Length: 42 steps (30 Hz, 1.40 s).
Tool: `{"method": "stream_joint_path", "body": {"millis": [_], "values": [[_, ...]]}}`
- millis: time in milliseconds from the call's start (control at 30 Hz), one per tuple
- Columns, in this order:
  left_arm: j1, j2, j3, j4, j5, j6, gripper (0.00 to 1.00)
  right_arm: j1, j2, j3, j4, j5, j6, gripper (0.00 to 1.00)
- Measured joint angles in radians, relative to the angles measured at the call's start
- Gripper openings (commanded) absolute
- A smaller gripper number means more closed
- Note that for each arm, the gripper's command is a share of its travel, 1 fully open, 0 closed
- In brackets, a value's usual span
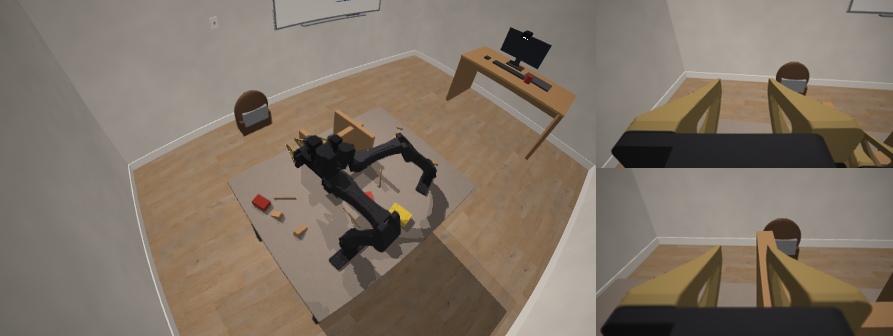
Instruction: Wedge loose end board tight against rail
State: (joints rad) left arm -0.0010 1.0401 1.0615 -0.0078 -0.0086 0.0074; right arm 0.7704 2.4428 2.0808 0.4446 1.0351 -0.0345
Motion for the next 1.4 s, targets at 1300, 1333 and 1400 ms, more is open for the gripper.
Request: {"method": "stream_joint_path", "body": {"millis": [1300,1333,1400], "values": [[0.000,0.000,0.000,0.000,0.000,0.000,0.42,0.000,0.000,0.016,-0.026,0.000,0.000,0.36],[0.000,0.000,0.000,0.000,0.000,0.000,0.42,0.000,-0.002,0.018,-0.028,0.000,0.000,0.36],[0.000,0.000,0.000,0.000,0.000,0.000,0.42,0.000,-0.007,0.025,-0.036,0.000,0.000,0.36]]}}
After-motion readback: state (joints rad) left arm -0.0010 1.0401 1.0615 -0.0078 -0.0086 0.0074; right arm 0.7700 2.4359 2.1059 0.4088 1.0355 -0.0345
